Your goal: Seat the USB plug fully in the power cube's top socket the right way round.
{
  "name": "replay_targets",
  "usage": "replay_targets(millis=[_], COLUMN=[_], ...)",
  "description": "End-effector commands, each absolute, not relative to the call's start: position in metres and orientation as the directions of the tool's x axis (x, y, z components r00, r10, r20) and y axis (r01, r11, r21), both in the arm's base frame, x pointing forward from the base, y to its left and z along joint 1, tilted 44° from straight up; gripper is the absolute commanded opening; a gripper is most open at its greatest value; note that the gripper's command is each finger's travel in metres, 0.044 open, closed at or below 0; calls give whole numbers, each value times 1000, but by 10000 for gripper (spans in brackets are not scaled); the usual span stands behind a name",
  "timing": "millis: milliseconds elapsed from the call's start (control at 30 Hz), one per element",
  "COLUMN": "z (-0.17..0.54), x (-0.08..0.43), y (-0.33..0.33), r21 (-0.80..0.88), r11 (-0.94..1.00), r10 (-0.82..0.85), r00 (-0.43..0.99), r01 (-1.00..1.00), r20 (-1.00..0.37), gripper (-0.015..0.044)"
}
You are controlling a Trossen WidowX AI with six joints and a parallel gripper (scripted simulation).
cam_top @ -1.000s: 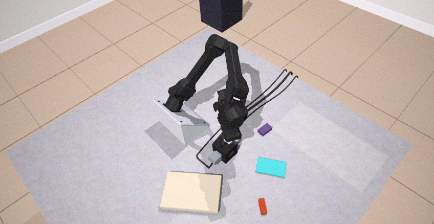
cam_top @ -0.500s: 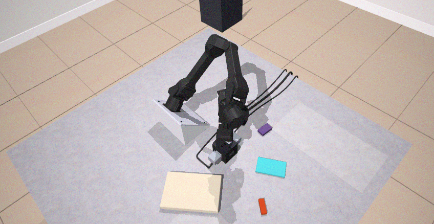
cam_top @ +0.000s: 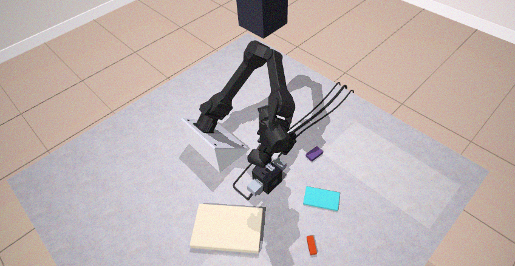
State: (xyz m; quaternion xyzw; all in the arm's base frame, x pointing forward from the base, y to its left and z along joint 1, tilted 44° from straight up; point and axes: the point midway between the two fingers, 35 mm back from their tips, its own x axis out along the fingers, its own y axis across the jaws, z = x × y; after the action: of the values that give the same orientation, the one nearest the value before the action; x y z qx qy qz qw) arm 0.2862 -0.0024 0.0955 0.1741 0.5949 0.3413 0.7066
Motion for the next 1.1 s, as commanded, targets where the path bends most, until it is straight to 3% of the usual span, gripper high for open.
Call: replay_targets(millis=[0,533,1067], z=[95,95,95], x=[286,286,286], y=[-2,-2,-2], r21=[671,681,573], r11=[719,694,548], r10=[689,689,689], r00=[59,59,59], r01=[-181,234,609], r20=[-722,-722,-722], gripper=[0,0,0])
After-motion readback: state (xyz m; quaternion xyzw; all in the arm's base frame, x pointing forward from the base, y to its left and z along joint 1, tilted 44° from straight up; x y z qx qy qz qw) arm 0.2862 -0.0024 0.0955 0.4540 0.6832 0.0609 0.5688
